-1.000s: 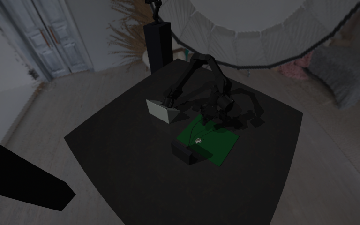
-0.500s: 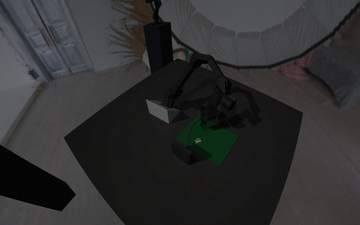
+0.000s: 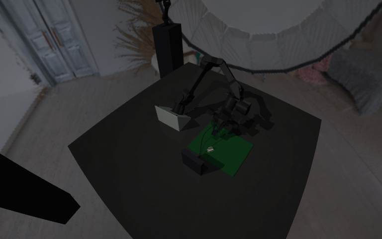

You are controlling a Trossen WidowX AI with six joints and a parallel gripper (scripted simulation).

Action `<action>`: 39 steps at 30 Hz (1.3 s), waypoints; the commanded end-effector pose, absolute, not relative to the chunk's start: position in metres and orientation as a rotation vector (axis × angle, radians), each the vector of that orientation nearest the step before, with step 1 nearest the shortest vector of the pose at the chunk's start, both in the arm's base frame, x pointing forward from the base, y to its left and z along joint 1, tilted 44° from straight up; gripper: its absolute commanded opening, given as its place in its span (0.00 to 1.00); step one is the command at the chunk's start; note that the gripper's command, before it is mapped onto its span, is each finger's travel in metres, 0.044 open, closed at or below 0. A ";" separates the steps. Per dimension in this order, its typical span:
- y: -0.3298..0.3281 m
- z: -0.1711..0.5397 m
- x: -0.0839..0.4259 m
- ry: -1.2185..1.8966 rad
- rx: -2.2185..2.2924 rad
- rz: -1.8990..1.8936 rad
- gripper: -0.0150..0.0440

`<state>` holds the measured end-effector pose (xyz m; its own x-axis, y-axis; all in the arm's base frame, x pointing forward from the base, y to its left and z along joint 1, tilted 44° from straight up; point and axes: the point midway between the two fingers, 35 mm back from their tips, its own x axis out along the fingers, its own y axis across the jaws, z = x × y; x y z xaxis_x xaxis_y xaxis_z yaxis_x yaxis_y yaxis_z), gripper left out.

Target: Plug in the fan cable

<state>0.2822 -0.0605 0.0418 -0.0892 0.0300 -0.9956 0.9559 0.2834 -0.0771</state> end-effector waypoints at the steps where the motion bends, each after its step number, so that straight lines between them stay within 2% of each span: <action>1: -0.060 0.042 0.282 1.360 0.947 -1.073 0.25; 39: -0.048 0.067 0.291 0.711 0.798 -1.198 0.25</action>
<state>0.2908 -0.0492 0.0629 0.1904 -0.4841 -0.8541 0.9771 0.1780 0.1169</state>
